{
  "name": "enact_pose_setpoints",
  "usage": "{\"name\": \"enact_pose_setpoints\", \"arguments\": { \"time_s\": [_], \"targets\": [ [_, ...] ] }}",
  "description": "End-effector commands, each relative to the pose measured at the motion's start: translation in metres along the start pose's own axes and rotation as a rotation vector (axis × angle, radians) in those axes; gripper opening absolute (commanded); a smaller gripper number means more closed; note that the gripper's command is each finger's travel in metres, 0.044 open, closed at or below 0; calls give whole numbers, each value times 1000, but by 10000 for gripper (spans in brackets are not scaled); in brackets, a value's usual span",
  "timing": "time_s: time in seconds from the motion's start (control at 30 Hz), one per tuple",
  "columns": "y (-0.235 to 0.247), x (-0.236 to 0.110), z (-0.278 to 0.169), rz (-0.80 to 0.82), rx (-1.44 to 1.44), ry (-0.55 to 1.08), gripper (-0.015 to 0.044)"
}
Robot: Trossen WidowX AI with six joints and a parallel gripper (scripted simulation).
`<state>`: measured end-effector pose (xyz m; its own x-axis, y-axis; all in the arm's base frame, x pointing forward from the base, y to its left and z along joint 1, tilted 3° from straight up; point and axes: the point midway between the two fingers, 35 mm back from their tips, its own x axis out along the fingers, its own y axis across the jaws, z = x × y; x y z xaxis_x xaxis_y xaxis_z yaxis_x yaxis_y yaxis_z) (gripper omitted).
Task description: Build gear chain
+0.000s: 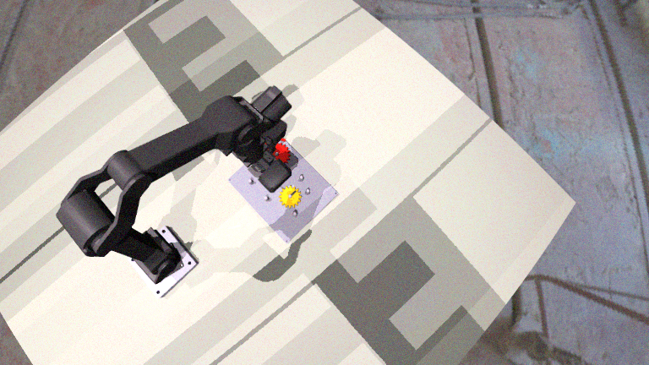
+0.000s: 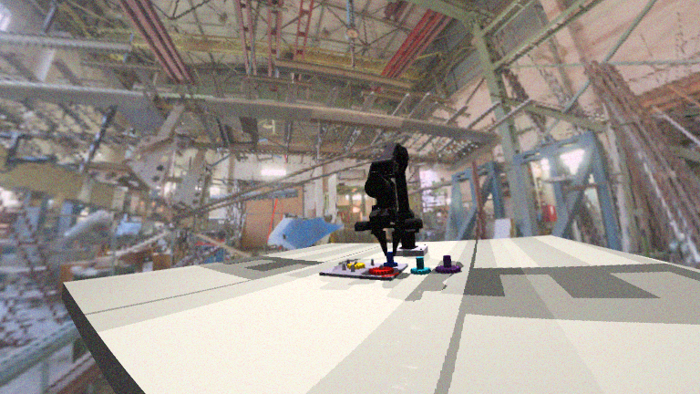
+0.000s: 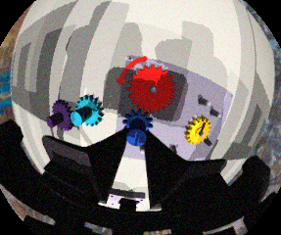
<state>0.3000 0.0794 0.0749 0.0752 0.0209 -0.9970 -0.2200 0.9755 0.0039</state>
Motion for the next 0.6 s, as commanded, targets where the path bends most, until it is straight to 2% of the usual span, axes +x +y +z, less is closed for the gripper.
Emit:
{"name": "enact_pose_setpoints", "arguments": {
  "time_s": [0.0,0.33,0.57],
  "targets": [
    [1,1,0,2,-94,-1,0],
    [-1,3,0,2,-337,-1,0],
    [0,4,0,2,-261,-1,0]
  ]
}}
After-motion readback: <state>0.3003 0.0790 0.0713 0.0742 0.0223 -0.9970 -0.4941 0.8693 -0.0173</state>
